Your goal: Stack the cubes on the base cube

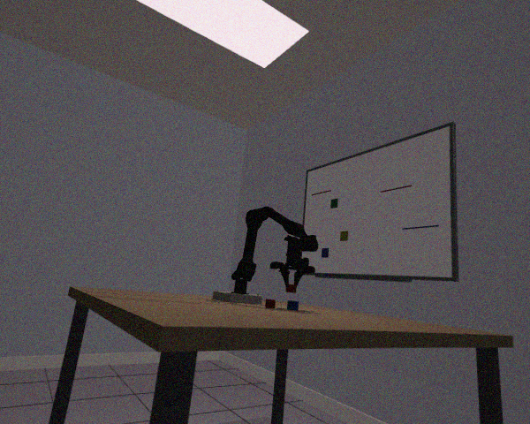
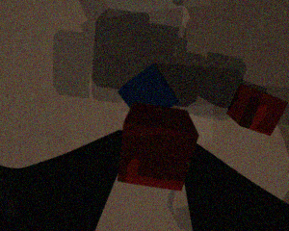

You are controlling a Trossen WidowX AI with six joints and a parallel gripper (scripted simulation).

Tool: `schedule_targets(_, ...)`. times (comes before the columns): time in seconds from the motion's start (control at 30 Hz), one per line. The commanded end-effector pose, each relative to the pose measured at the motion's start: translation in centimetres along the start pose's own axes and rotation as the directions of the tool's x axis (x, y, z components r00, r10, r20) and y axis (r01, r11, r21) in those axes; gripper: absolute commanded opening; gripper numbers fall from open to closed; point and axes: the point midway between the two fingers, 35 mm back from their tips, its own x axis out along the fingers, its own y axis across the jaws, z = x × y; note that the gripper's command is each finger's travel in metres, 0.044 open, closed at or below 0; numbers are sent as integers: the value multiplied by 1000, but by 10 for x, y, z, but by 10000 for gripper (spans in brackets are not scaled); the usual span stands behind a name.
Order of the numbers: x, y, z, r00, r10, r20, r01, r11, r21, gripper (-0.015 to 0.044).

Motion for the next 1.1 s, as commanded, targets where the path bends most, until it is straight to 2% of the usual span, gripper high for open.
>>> schedule_targets(0.0,3,7,-7,1000,0,-4,0,1000,-18,105)
schedule_targets(0.37,4,9,-9,1000,0,-4,0,1000,-22,105)
schedule_targets(0.8,29,9,-9,1000,0,-5,0,1000,-21,105)
schedule_targets(1.07,30,9,-9,1000,0,-5,0,1000,-21,105)
